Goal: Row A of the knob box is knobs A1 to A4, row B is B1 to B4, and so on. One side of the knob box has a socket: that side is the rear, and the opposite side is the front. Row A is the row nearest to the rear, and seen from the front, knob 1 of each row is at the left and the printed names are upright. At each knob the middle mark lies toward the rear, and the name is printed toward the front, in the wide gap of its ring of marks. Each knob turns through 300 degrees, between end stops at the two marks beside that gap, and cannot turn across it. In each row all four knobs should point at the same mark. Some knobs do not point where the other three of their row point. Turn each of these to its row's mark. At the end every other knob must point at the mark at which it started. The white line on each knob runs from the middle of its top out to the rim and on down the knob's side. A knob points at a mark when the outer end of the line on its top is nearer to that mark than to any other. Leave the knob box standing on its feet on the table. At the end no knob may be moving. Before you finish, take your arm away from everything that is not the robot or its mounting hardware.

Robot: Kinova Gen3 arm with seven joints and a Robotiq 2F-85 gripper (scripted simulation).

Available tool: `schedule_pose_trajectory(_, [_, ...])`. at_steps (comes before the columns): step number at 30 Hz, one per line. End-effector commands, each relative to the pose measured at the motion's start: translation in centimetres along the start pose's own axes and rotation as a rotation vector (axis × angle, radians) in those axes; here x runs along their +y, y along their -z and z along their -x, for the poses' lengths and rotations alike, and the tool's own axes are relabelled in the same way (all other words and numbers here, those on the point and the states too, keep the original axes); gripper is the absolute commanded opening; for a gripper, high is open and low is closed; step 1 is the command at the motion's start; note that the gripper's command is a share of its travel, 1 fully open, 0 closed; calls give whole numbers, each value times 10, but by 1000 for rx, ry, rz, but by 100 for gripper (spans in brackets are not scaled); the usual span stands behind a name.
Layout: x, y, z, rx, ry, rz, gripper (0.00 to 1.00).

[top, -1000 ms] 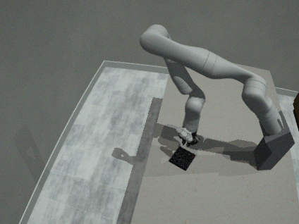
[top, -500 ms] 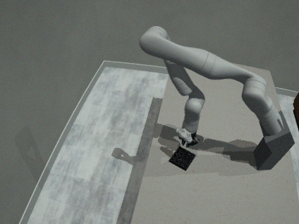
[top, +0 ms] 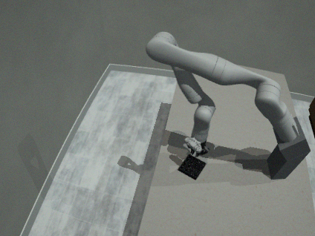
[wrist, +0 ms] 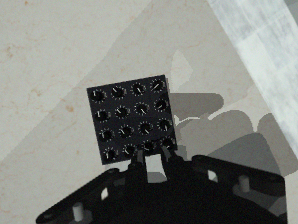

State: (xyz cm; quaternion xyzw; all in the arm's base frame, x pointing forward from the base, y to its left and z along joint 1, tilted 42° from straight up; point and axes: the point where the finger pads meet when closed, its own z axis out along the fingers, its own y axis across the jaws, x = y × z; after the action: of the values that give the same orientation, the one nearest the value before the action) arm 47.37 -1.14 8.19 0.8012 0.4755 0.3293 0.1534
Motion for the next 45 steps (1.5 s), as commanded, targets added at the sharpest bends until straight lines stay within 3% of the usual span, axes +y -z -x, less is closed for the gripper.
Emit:
schedule_pose_trajectory(1, [-3,-5,0,0,-1,-6,19])
schedule_pose_trajectory(19, [-3,-20,0,0,-1,-6,19])
schedule_pose_trajectory(45, [-3,-21,0,0,-1,-6,19])
